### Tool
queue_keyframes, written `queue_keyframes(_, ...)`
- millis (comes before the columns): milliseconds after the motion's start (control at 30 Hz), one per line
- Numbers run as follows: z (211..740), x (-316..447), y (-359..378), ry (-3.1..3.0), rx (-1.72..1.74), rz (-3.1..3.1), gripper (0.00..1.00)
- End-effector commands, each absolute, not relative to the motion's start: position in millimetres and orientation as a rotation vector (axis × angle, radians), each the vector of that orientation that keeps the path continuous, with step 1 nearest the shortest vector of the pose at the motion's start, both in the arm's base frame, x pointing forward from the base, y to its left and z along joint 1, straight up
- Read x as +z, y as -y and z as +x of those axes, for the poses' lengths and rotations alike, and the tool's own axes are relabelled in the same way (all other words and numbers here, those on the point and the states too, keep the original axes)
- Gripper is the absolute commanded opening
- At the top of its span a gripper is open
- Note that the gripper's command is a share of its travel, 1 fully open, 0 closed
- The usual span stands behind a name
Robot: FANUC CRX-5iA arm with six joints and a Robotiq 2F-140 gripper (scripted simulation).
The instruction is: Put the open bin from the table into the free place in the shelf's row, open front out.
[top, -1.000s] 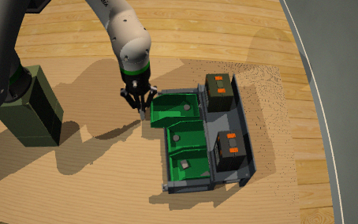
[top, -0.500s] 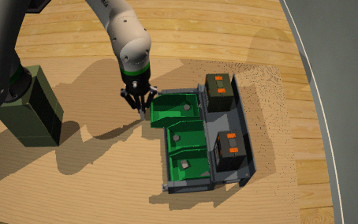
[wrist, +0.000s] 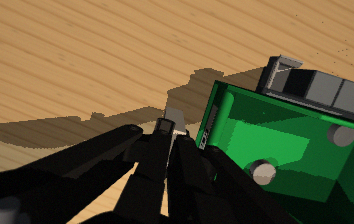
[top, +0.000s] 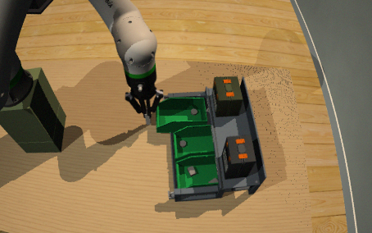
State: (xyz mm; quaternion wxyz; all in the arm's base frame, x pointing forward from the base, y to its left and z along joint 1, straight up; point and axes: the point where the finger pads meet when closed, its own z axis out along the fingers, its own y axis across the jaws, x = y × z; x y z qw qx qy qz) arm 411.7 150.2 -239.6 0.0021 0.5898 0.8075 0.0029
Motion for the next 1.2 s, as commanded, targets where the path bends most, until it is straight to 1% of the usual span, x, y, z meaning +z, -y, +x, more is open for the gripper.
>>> queue_keyframes(0,411.9,-239.5,-150.2,-2.533,0.009,1.85,0.0)
queue_keyframes(600,412.8,-239.5,-150.5,-2.533,0.009,1.85,0.0)
queue_keyframes(1167,425.6,-239.3,-154.5,-2.533,0.009,1.85,0.0)
